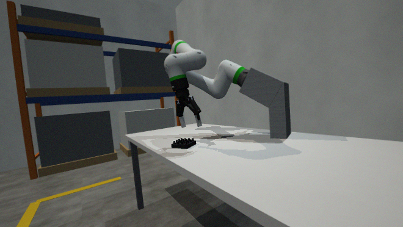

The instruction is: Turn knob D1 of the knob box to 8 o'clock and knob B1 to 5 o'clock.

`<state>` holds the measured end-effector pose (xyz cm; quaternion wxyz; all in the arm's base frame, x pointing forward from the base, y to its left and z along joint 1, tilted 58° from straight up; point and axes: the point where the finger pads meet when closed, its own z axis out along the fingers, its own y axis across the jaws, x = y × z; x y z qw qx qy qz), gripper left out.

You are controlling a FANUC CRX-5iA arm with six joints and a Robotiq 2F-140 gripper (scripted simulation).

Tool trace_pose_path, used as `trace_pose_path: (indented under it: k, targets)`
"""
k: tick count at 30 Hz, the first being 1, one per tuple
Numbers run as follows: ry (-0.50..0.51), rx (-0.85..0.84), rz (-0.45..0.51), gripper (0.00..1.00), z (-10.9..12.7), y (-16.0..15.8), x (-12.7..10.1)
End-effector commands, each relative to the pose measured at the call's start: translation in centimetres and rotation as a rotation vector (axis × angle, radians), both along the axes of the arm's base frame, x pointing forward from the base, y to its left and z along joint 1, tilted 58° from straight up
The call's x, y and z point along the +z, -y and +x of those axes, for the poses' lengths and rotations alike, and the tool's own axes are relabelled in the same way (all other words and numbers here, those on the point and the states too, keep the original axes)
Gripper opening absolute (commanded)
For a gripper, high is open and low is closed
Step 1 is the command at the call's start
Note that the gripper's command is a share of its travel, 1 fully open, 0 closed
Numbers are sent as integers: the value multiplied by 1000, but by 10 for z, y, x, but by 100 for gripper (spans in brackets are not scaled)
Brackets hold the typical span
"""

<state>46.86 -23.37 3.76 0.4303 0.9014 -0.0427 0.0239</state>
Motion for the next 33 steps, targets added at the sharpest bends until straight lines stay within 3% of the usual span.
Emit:
trace_pose_path:
  k: [1, 12, 33]
  targets:
    - [-12, 103, -51, 100, -12, 33, 24]
    - [-45, 216, -117, 100, -28, 71, 53]
    - [-46, 219, -119, 100, -28, 72, 54]
